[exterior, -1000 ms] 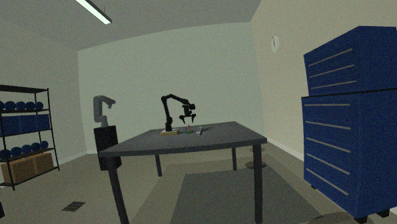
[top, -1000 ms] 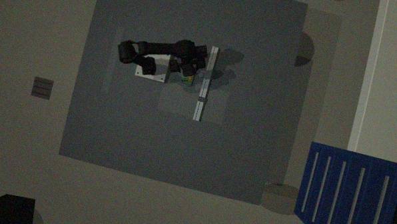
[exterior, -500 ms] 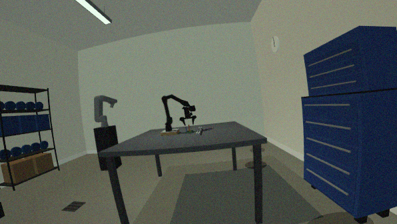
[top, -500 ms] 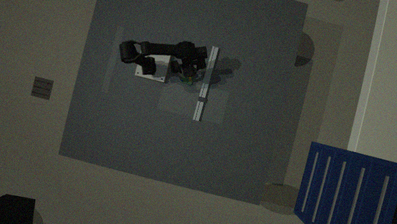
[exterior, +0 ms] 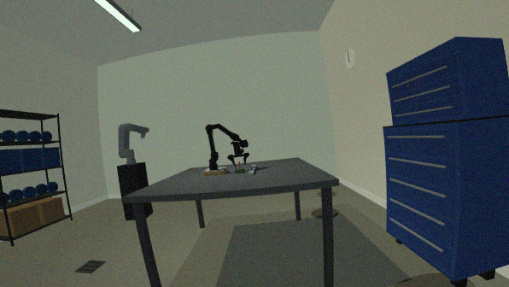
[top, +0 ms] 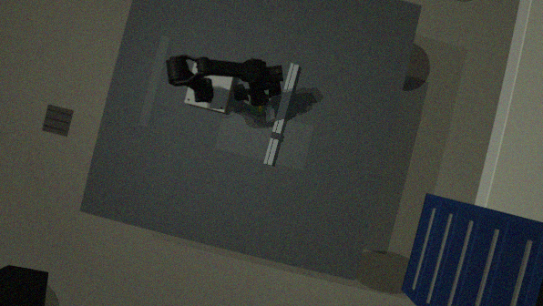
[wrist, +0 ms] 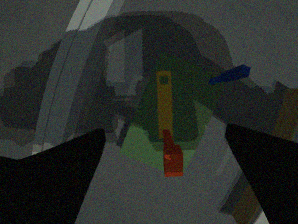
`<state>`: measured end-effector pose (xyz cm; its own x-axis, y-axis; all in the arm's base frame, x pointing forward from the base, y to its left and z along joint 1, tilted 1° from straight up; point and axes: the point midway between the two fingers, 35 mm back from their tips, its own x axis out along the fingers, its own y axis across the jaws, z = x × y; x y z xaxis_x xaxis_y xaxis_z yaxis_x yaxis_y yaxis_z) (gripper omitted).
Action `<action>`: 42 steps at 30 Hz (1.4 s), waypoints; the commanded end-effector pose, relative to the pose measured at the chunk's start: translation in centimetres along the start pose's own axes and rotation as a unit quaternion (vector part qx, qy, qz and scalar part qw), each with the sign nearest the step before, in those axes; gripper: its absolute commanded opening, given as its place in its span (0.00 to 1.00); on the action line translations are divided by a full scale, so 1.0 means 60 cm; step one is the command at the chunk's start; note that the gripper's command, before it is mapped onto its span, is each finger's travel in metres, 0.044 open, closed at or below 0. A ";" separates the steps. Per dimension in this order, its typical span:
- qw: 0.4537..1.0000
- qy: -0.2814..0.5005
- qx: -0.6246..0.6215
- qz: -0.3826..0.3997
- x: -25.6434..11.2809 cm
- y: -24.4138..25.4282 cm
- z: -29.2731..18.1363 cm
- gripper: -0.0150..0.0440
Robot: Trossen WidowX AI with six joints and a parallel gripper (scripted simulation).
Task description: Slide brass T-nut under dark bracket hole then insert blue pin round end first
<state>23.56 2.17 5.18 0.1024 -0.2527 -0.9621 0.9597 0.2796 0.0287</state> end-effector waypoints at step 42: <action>1.000 -0.002 -0.016 0.011 -0.007 0.007 -0.001 0.00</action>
<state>23.72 2.44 5.06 0.1187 -0.2483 -0.9614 0.9494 0.3119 0.0366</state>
